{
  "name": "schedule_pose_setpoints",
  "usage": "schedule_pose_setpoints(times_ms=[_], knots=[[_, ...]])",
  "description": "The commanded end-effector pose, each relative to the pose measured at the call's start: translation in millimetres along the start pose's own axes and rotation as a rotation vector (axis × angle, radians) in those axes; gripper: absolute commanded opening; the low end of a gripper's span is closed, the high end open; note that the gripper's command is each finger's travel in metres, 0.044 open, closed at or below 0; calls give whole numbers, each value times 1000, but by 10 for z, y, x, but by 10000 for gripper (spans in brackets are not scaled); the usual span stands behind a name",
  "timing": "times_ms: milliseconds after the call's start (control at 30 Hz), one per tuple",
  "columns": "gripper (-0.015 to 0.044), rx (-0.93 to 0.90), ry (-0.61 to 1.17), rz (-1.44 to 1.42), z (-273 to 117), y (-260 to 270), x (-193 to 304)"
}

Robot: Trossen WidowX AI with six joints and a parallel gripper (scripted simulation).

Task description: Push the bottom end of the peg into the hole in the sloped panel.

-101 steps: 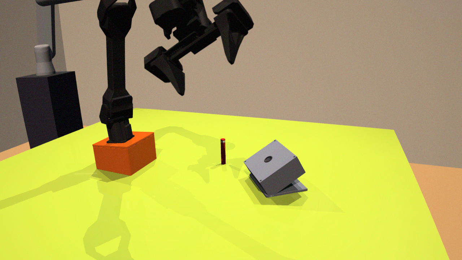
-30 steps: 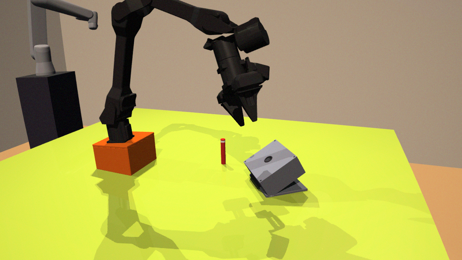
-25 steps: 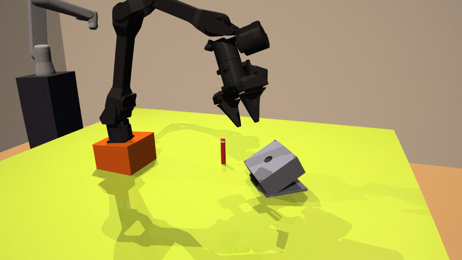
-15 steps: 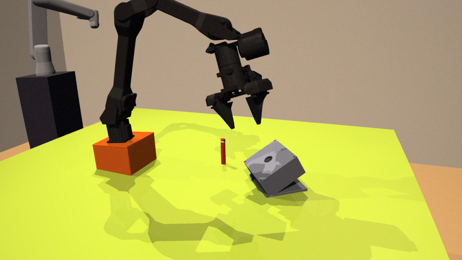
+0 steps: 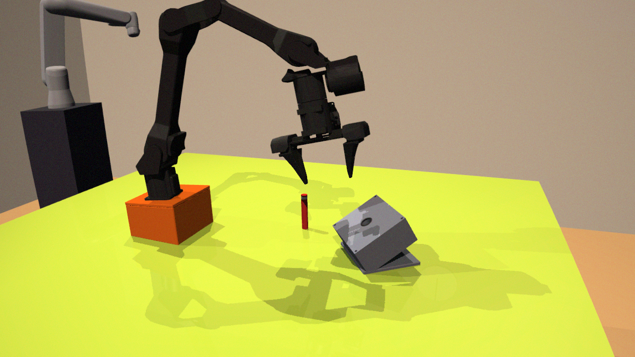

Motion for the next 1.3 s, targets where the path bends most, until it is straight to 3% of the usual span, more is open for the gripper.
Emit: schedule_pose_setpoints(times_ms=[0, 967, 1267], knots=[[440, -20, -22, -103, 30, 39, -91], [440, -116, -210, -978, 186, 442, -713], [440, -117, -215, -998, 229, 457, -731]])
Point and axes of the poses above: the point midway between the two fingers, 35 mm back from their tips, its own z axis out along the fingers, its own y axis across the jaws, x = y × z, the point moved 7 cm from there along -z, back along the fingers, and after that the axes turned 11 degrees about -z, right-handed, at the moved point
